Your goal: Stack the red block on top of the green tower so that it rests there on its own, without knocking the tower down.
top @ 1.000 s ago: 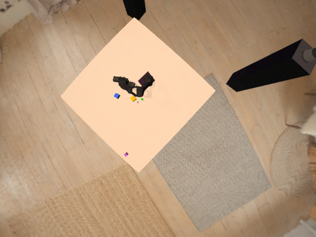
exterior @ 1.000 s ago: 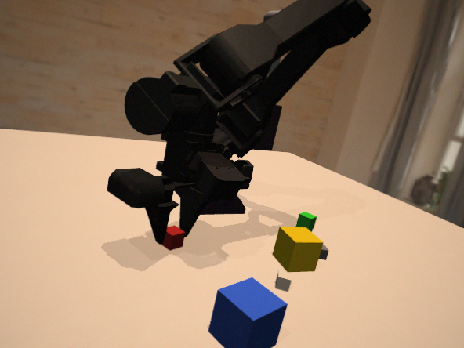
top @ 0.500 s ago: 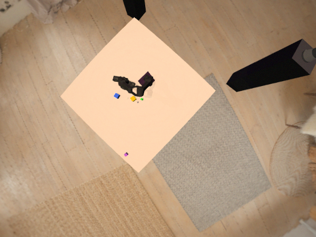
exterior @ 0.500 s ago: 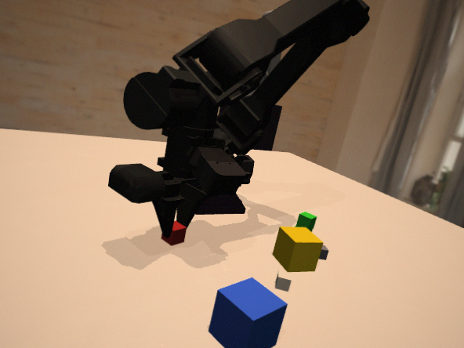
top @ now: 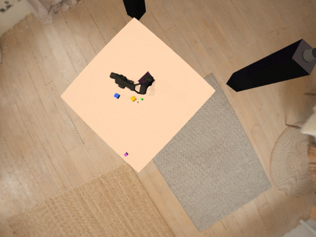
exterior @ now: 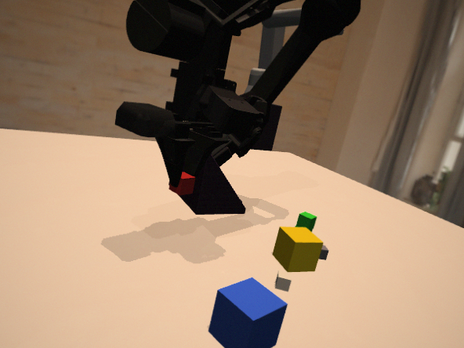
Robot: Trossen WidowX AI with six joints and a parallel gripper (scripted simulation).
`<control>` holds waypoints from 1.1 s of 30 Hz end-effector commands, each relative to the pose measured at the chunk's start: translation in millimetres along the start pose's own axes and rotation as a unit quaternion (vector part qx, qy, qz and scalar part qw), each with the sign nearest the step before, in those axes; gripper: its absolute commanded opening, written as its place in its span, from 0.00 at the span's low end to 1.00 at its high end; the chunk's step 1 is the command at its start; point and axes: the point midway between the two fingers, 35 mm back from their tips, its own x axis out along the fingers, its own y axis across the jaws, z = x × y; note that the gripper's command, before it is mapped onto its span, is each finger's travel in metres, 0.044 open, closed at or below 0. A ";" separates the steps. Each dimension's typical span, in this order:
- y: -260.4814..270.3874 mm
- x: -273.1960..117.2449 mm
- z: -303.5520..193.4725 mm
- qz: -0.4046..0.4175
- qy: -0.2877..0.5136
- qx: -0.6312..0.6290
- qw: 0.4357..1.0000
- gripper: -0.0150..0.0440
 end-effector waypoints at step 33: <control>88.6 -48.5 63.4 -0.015 0.003 0.000 1.000 0.25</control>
